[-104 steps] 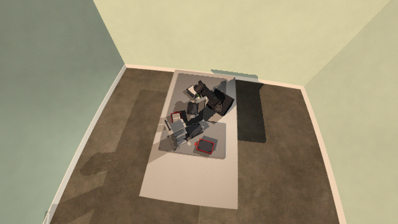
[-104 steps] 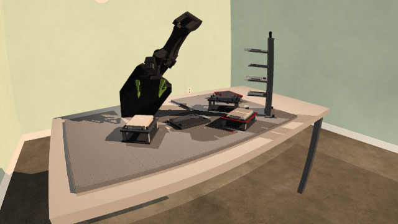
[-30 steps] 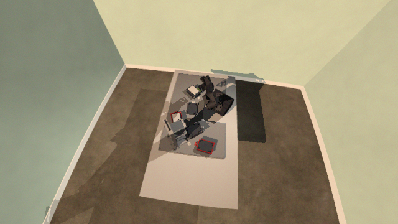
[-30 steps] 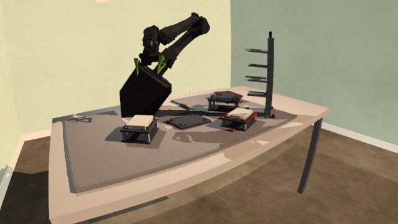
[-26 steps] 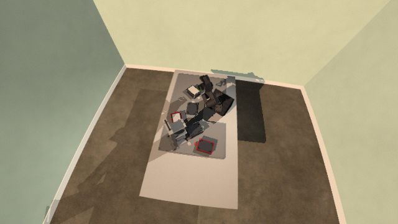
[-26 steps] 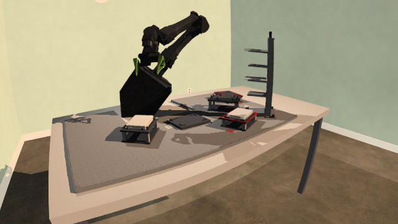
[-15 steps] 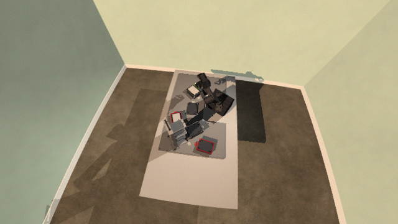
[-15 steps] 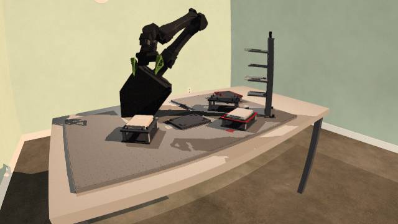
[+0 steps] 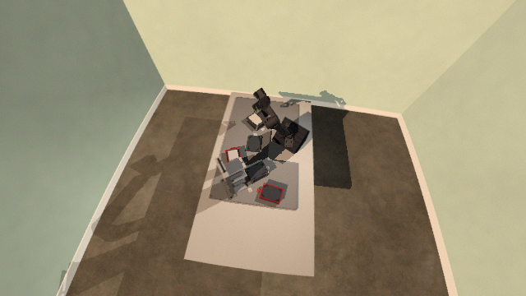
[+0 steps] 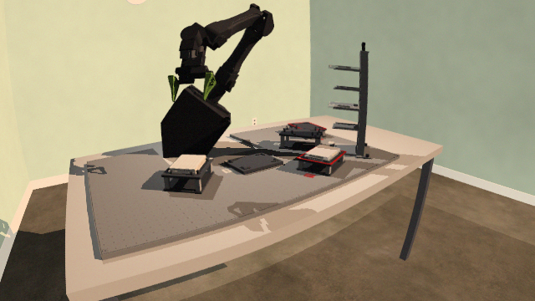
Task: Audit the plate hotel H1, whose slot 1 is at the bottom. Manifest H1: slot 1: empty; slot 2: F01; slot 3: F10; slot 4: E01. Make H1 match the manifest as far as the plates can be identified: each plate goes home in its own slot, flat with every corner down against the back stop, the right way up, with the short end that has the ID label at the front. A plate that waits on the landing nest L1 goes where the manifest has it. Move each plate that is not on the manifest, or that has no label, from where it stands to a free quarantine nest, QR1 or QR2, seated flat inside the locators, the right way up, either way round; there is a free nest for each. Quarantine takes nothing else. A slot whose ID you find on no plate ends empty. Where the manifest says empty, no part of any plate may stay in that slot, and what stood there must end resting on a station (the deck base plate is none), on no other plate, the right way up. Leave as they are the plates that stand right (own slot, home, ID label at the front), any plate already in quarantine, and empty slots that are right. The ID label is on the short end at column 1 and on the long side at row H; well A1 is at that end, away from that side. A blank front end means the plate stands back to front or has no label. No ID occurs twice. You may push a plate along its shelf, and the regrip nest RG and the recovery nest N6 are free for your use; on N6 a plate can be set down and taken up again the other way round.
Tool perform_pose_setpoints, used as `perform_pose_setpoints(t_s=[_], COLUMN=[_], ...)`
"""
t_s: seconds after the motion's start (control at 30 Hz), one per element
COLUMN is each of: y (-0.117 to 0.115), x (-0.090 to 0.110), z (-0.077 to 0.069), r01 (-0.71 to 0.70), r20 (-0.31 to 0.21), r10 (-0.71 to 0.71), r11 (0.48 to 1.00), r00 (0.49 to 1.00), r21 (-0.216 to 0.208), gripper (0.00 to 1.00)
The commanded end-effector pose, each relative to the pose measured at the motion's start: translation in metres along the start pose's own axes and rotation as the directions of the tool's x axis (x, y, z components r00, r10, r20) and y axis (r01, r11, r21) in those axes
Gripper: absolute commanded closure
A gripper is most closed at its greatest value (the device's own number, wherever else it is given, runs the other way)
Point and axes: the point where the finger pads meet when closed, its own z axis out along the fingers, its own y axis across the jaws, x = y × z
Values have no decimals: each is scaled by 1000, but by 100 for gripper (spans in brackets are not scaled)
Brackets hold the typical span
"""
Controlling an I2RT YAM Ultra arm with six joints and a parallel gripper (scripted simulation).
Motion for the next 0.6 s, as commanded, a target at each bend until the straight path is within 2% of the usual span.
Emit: perform_pose_setpoints(t_s=[0.0, 0.13, 0.17, 0.4, 0.47, 0.57], y=[-1, 0, -6, -4, -4, -2], x=[-4, -14, -16, -15, -15, -14], z=[2, 9, 5, 6, 6, 8], r01=[-9, -8, -20, -17, -17, -10], r20=[-73, -139, -145, -263, -263, -316], r10=[9, 9, 22, 19, 19, 13], r11=[1000, 1000, 1000, 1000, 1000, 1000], r00=[997, 990, 989, 965, 965, 949], r21=[10, 10, 15, 13, 13, 10], gripper=[0, 0, 0, 0, 0, 0])
